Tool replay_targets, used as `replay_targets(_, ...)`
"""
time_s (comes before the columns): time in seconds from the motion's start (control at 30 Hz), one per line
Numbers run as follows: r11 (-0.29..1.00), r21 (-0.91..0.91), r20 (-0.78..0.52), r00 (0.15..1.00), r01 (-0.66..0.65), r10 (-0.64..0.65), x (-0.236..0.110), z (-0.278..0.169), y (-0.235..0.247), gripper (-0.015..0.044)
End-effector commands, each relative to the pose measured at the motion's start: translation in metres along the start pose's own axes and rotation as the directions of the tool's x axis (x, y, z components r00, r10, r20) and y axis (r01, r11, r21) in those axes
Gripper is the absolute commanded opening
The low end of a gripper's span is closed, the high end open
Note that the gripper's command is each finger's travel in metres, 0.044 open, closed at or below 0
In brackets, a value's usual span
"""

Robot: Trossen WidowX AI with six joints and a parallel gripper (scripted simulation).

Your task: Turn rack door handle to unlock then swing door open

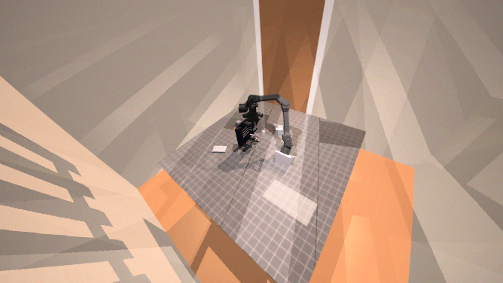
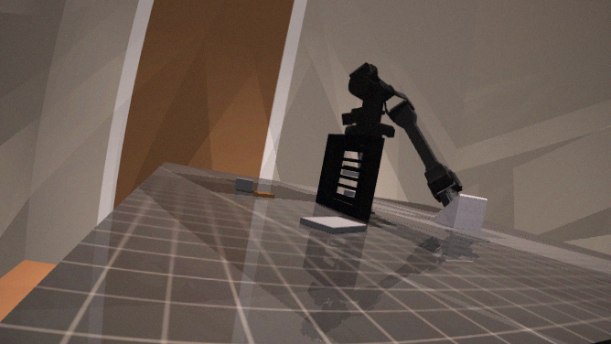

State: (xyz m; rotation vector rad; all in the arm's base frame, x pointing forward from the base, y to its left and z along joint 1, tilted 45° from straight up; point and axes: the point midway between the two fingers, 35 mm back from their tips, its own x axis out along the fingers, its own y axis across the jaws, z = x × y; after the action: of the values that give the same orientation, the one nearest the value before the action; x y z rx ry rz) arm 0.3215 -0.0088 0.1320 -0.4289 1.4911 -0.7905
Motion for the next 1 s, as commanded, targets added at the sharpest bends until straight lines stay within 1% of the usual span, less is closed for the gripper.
replay_targets(0.0, 0.985, 0.174, 0.001, 1.0, 0.001, -0.001, 0.0002, 0.0001, 0.0, 0.0013)
replay_targets(0.2, 0.891, 0.454, 0.001, 1.0, 0.001, -0.001, 0.0002, 0.0001, 0.0, 0.0013)
replay_targets(0.43, 0.685, 0.728, 0.001, 1.0, 0.0, -0.001, 0.0002, 0.0001, 0.0, 0.0013)
replay_targets(0.7, 0.353, 0.936, 0.0, 1.0, 0.0, -0.001, 0.0002, 0.0001, 0.0, 0.0013)
replay_targets(0.83, 0.163, 0.987, 0.0, 1.0, 0.0, -0.001, 0.0002, 0.0001, 0.0, 0.0013)
replay_targets(0.97, -0.033, 0.999, 0.0, 1.0, 0.0, -0.001, 0.0002, 0.0001, 0.0, 0.0013)
